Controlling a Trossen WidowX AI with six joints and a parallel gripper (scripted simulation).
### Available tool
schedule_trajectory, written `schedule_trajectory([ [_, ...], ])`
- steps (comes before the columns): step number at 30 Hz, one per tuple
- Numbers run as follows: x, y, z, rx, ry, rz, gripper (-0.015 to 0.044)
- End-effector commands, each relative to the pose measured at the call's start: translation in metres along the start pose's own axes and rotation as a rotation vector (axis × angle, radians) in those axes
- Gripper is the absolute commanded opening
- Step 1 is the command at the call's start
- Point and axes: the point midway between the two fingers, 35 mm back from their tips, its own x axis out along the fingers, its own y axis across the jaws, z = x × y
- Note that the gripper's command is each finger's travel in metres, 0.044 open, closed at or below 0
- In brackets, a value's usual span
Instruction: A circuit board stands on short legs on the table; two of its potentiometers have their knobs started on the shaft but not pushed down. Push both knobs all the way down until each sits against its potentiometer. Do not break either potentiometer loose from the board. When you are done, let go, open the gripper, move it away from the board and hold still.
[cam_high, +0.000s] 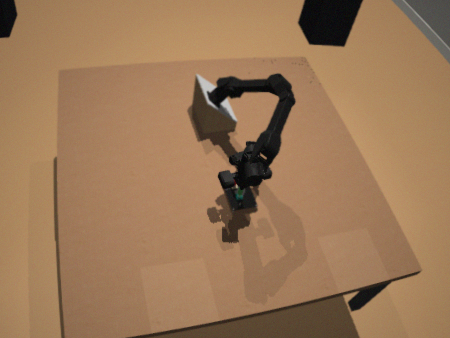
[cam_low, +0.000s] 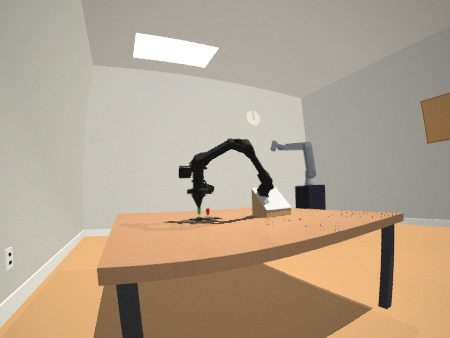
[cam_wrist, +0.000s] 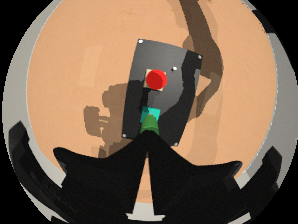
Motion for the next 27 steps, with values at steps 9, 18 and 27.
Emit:
schedule_trajectory([
  [9,0.0001,-0.0005,0.0000,0.003,0.001,-0.004,0.0000],
  [18,0.0036,-0.0006,0.0000,0.003,0.001,-0.004,0.0000],
  [27,0.0055,-0.0006,0.0000,0.003,0.001,-0.004,0.0000],
])
